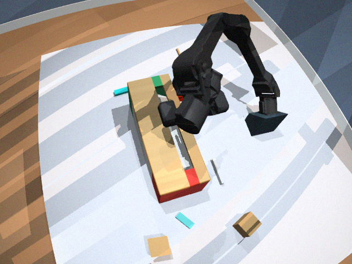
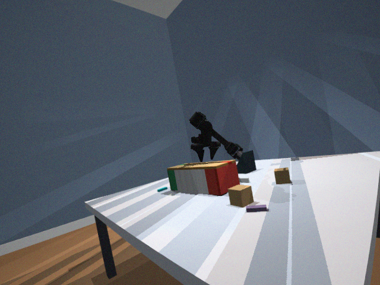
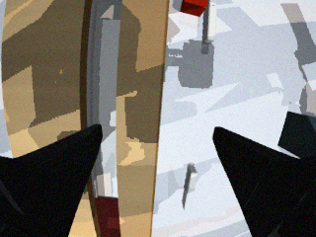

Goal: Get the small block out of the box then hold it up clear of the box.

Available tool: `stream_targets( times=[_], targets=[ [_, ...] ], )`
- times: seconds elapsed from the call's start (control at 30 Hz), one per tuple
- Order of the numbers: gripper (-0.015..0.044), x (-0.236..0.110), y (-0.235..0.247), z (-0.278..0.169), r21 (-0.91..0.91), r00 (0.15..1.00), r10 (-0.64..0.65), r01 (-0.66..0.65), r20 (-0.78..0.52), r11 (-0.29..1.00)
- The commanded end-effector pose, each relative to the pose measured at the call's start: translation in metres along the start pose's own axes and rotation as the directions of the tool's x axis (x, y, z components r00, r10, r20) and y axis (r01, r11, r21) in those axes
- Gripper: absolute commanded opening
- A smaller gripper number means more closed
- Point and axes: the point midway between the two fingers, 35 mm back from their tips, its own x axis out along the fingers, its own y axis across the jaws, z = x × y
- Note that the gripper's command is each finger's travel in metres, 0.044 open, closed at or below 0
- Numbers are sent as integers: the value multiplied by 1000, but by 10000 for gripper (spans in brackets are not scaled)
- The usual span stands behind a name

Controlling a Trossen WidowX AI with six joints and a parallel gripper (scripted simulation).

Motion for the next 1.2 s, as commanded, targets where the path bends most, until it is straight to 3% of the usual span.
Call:
stream_targets(
  times=[0.0, 0.07, 0.13, 0.2, 0.33, 0.57, 0.8, 1.17],
  targets=[
    [400, -13, -6, -20, 12, 1000, -5, 5, 9, 1000],
    [400, -7, -4, -12, -10, 1000, 5, -5, 7, 1000],
    [348, -8, -3, -6, 40, 1000, 14, -14, -9, 999],
    [295, -8, -2, 11, 182, 998, 39, -30, -49, 983],
    [285, -7, -4, 49, 487, 987, 102, -30, -121, 873],
    [285, 0, -20, 115, 880, 954, 238, 52, -184, 472],
    [285, 7, -45, 169, 983, 915, 368, 183, -165, -12],
    [285, 10, -46, 170, 982, 914, 370, 187, -165, -25]
  ],
)
